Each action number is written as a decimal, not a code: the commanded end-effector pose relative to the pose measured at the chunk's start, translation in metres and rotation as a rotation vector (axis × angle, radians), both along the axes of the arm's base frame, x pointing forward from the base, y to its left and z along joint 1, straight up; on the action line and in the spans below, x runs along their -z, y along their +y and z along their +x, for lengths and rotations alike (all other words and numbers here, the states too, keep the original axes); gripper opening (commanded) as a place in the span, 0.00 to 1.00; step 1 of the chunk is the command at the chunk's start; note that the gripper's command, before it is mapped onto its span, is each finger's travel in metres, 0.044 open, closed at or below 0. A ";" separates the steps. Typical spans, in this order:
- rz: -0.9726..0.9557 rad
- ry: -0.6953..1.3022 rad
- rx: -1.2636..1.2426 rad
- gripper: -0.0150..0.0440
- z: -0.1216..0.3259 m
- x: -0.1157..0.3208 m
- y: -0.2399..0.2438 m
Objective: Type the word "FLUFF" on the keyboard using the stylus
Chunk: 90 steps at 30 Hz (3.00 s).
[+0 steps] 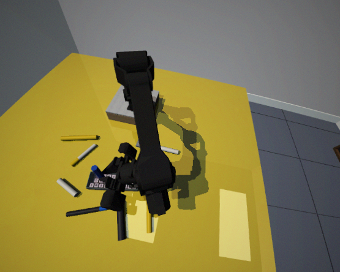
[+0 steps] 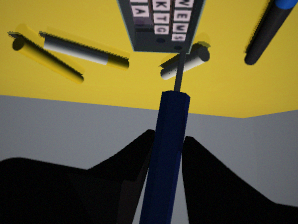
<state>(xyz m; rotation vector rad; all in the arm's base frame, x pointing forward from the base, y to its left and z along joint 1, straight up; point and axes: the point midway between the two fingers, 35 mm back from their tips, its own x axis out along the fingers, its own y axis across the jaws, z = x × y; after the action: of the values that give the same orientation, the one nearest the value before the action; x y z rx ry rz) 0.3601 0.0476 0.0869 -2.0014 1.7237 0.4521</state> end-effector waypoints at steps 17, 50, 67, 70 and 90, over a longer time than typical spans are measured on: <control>-0.046 0.092 -0.082 0.25 0.004 0.033 0.004; -0.046 0.092 -0.082 0.39 0.006 0.043 0.004; -0.046 0.092 -0.082 0.39 0.006 0.049 0.004; -0.046 0.092 -0.082 0.39 0.006 0.050 0.004; -0.046 0.092 -0.082 0.39 0.006 0.053 0.004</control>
<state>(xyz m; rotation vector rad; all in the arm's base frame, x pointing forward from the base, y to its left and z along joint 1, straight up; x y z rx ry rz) 0.3668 0.0525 0.0344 -2.1112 1.7211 0.5388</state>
